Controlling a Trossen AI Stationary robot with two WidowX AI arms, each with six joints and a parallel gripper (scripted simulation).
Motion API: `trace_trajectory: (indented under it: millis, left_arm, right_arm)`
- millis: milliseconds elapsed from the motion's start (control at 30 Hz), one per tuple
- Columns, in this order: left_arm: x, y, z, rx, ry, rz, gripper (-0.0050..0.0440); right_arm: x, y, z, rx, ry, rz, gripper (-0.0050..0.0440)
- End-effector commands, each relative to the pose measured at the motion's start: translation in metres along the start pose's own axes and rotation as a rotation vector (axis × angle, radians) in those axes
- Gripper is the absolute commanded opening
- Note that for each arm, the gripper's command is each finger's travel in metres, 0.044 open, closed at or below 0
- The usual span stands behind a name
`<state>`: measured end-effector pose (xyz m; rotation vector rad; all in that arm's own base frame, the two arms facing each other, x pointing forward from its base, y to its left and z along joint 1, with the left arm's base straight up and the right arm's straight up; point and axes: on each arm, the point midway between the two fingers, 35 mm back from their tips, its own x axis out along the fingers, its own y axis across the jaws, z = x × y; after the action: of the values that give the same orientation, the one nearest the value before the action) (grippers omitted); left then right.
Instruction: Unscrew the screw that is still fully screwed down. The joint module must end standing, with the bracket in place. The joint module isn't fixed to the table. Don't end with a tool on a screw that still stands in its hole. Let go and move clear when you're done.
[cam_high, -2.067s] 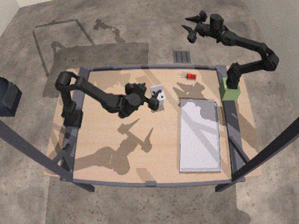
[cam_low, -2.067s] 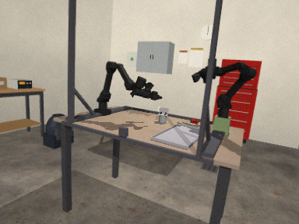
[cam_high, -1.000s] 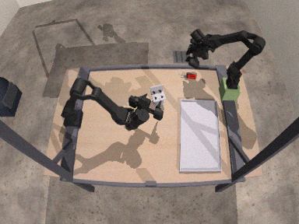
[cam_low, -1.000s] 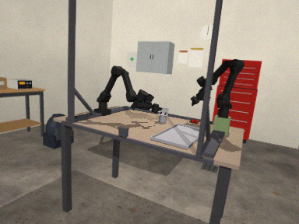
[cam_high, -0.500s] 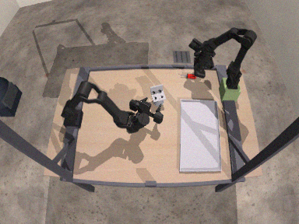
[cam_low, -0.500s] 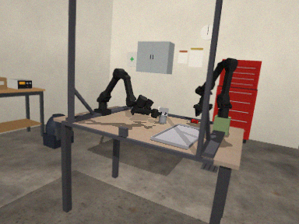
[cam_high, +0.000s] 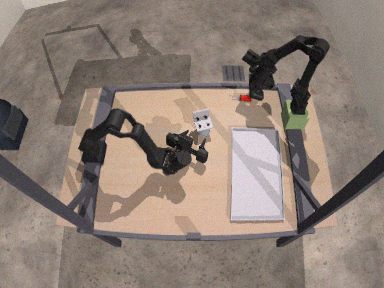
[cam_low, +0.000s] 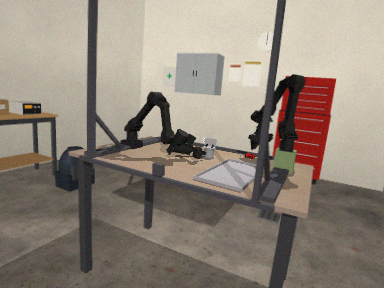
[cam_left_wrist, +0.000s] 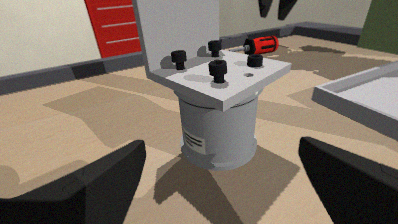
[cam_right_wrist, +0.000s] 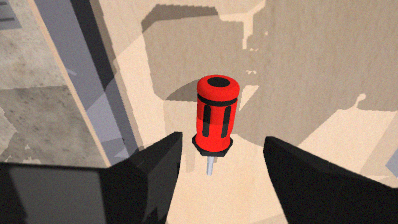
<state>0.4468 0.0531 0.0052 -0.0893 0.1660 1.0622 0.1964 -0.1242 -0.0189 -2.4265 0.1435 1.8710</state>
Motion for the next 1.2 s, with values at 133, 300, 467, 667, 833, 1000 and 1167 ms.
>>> trace_trajectory:
  millis: [133,300,467,667,833,1000,1167]
  left_arm:
    - [0.001,-0.001,0.002,-0.01,-0.008,0.0,0.04]
    - [0.001,-0.001,0.002,-0.012,-0.008,0.0,0.04]
    - [-0.001,-0.004,0.009,-0.03,-0.013,-0.005,0.04]
    - [0.001,0.0,0.002,-0.008,-0.008,0.004,0.04]
    - [0.001,0.0,0.001,-0.007,-0.007,0.003,0.04]
    - [0.001,0.0,0.001,-0.007,-0.007,0.003,0.04]
    - [0.005,-0.003,0.003,-0.013,-0.007,-0.001,0.04]
  right_arm:
    - [0.01,0.001,-0.003,-0.001,0.005,0.002,0.0215]
    - [0.018,0.001,-0.003,-0.001,0.005,0.003,0.0215]
    - [0.019,0.003,-0.006,-0.003,0.012,0.006,0.0215]
    - [0.028,0.001,-0.003,-0.001,0.007,0.005,0.0215]
    - [0.036,0.002,-0.006,-0.002,0.013,0.008,0.0215]
    - [0.039,0.002,-0.005,-0.003,0.012,0.007,0.0215]
    - [0.041,0.002,-0.005,-0.003,0.012,0.007,0.0215]
